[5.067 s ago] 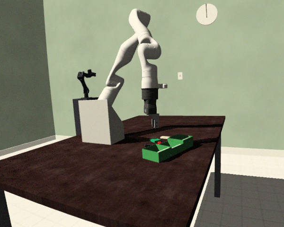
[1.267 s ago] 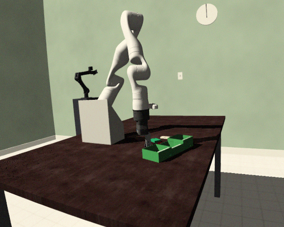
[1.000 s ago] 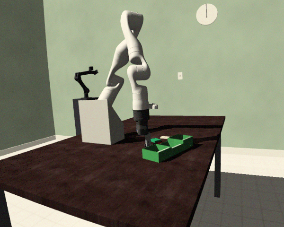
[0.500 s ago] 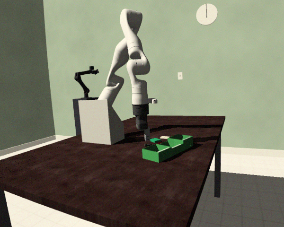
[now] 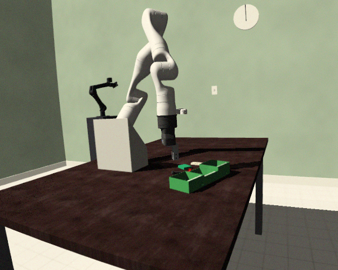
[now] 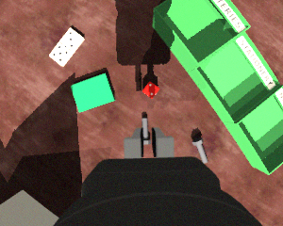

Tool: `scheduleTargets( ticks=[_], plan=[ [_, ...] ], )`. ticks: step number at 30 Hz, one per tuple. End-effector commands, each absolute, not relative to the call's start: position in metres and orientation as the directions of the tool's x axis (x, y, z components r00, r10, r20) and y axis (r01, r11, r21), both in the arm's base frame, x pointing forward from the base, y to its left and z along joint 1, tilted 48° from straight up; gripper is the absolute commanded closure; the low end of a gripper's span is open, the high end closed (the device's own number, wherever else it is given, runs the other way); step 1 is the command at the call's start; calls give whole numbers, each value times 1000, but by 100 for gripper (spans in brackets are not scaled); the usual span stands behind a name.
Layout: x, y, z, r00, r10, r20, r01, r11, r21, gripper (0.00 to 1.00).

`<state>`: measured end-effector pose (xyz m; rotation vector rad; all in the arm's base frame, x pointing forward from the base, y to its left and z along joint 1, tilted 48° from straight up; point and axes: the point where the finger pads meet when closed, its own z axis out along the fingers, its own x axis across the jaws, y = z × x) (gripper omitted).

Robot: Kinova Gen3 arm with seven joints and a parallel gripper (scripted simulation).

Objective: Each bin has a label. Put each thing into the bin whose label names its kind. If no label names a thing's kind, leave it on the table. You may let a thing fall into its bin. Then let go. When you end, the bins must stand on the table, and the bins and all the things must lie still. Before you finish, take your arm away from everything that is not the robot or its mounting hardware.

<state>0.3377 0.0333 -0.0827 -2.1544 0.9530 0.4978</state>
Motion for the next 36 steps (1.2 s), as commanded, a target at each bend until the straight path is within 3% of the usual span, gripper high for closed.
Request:
scheduleTargets(
  ticks=[1,12,13,36],
  plan=[
    [339,31,-82,653,-482,-584,-755,-469,-457,68],
    [339,31,-82,653,-482,-584,-755,-469,-457,68],
    [339,31,-82,653,-482,-584,-755,-469,-457,38],
    [337,23,-71,655,-481,-583,-754,-470,-459,38]
  ],
)
